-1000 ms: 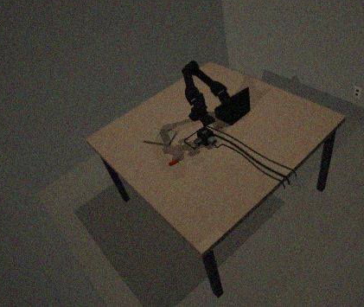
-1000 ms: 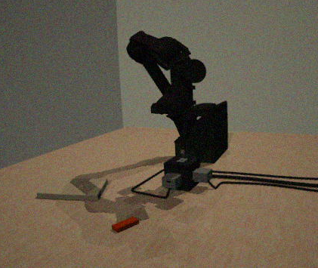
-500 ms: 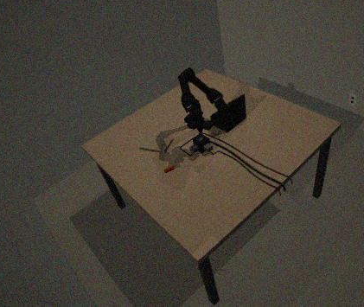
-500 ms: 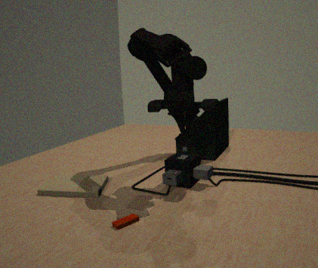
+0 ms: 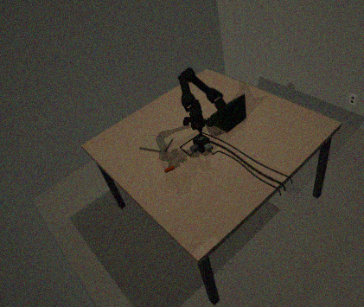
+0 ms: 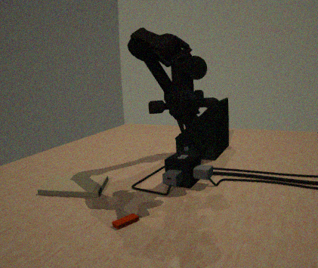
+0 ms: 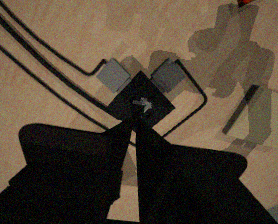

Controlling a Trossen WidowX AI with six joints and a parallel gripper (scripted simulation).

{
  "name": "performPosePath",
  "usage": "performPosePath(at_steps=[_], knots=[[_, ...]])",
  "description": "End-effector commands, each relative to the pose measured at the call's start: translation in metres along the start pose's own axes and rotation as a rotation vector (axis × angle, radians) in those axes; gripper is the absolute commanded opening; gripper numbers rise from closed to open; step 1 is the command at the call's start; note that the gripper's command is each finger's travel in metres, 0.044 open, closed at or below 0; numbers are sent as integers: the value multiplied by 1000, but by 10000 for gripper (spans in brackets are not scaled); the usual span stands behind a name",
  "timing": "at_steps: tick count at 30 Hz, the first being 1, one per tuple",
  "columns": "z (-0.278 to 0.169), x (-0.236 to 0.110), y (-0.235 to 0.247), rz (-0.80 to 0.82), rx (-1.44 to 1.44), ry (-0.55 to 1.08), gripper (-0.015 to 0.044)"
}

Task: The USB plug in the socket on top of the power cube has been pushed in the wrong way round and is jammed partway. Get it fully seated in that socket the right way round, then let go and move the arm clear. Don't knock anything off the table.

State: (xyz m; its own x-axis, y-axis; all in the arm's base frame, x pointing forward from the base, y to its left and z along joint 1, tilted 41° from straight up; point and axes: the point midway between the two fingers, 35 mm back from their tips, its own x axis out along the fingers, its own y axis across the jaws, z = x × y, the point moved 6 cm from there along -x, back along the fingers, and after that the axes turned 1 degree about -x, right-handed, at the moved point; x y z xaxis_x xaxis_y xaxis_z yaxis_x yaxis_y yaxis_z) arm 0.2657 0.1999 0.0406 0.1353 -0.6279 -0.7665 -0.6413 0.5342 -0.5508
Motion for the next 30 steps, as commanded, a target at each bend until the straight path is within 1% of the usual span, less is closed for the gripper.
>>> performPosePath(at_steps=[1,30], knots=[[0,0,0,1,-90,-1,0],[0,0,0,0,-849,-1,0]])
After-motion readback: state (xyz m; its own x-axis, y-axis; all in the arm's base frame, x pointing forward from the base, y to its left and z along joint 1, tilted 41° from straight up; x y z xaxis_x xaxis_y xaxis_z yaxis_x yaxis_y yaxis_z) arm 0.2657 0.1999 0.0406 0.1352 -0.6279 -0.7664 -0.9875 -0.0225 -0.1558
